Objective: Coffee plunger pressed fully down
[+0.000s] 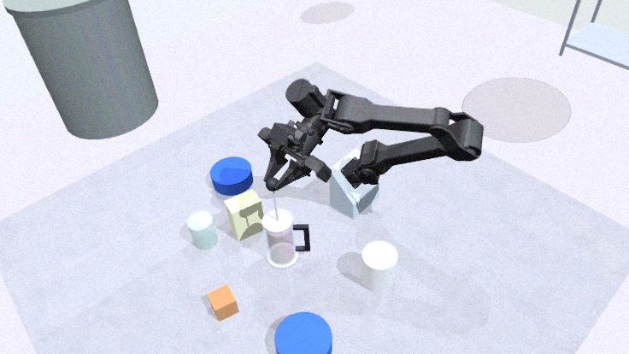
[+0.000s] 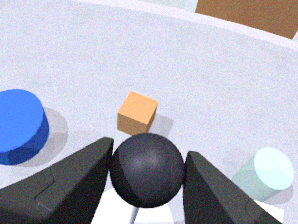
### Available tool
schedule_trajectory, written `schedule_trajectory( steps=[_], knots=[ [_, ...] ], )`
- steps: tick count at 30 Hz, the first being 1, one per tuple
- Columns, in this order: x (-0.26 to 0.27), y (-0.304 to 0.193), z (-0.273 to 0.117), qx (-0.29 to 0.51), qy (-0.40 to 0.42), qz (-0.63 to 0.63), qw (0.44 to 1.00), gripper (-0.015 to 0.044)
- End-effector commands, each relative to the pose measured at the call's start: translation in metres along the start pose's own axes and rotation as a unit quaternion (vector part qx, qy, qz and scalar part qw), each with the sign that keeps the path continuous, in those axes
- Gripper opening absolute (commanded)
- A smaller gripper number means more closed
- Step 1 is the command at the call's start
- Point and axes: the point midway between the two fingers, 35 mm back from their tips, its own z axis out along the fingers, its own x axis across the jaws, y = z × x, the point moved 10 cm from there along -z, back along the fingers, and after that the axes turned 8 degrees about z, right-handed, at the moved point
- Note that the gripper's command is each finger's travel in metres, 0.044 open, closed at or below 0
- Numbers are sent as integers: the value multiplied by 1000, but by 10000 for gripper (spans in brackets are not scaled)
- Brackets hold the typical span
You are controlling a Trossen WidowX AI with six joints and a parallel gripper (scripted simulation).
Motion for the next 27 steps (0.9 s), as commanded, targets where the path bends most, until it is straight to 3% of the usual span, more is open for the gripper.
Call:
schedule_trajectory(
  steps=[1,27],
  knots=[
    [-1,-3,3,1,-2,-1,1000,123],
    [-11,-35,30,5,-5,-2,1000,123]
  ],
)
